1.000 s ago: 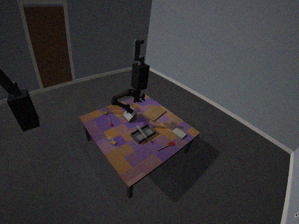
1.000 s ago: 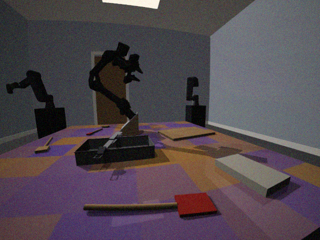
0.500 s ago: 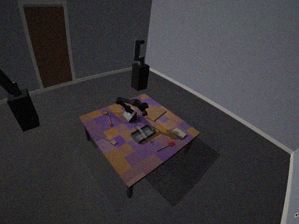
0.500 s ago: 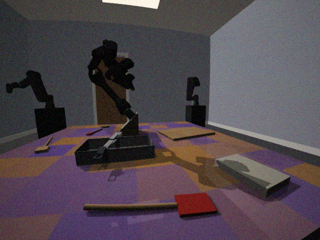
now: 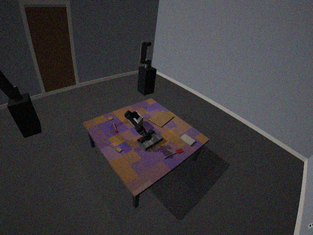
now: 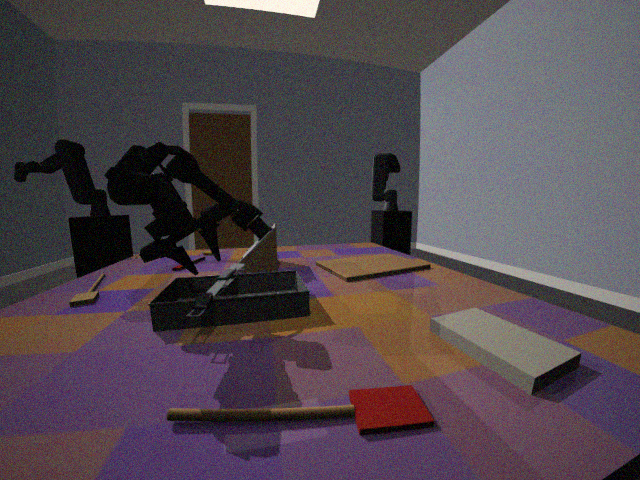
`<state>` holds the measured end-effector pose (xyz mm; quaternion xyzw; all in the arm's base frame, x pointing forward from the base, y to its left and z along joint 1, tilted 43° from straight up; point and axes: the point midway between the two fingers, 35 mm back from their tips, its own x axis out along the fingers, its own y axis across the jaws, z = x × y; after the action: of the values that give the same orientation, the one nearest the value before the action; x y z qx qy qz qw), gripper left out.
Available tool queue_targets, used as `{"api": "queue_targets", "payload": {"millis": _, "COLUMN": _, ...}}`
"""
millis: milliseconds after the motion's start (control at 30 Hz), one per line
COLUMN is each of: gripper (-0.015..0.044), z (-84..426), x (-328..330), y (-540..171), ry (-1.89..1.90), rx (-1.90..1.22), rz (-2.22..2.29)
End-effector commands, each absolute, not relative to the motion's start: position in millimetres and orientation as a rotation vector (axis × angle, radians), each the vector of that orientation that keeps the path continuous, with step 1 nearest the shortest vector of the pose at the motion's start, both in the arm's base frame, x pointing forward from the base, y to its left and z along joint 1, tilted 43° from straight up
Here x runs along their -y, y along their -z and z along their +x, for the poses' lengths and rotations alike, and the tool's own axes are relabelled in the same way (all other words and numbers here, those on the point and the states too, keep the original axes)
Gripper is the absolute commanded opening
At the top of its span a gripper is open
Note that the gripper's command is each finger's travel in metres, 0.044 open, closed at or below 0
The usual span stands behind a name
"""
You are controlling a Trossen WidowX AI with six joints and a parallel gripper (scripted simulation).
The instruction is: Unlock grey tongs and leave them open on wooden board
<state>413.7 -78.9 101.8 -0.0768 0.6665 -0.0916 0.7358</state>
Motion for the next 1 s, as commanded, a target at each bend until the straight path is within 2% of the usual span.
{"api": "queue_targets", "payload": {"millis": 0, "gripper": 0.026, "z": 416, "x": 86, "y": -98, "ry": 0.247, "rx": -1.465, "rz": -0.112}}
{"api": "queue_targets", "payload": {"millis": 967, "gripper": 0.026, "z": 424, "x": 91, "y": -68, "ry": 0.248, "rx": -1.465, "rz": -0.112}}
